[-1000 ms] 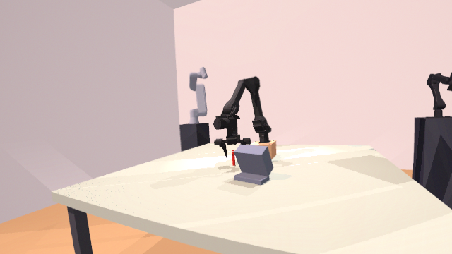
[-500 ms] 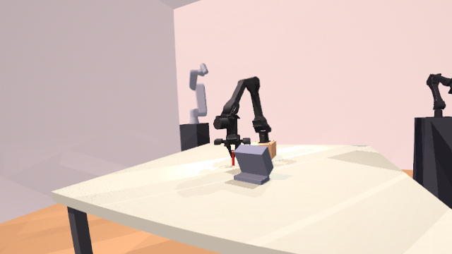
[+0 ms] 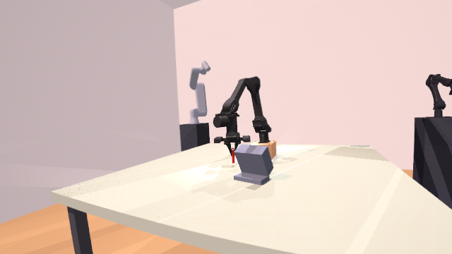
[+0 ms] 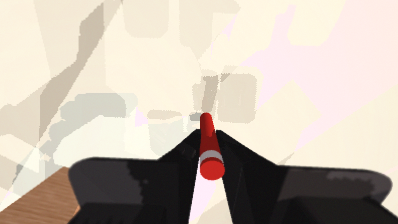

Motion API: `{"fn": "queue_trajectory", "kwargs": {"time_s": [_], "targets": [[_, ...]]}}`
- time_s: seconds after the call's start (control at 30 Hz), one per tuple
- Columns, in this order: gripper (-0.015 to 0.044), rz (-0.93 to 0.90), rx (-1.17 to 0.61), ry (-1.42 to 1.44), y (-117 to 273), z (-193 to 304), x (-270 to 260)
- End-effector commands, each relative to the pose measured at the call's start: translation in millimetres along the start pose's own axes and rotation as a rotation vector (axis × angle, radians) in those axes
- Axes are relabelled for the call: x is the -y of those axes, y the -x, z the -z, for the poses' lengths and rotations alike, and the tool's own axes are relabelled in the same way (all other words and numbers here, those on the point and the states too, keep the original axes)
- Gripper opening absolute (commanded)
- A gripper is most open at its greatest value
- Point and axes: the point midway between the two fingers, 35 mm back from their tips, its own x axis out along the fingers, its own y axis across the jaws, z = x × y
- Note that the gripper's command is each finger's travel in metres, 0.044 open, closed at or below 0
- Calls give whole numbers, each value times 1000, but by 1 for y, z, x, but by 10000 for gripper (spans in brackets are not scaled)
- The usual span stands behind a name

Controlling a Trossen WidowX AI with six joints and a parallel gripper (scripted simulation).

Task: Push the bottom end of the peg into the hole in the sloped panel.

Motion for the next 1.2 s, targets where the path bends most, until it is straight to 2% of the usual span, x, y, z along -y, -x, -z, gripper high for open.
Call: {"fn": "queue_trajectory", "kwargs": {"time_s": [0.0,0.4,1.17], "targets": [[0,2,13,-1,19,-3,2],[0,-4,11,1,68,-2,5],[0,87,19,150,61,-17,-5]]}}
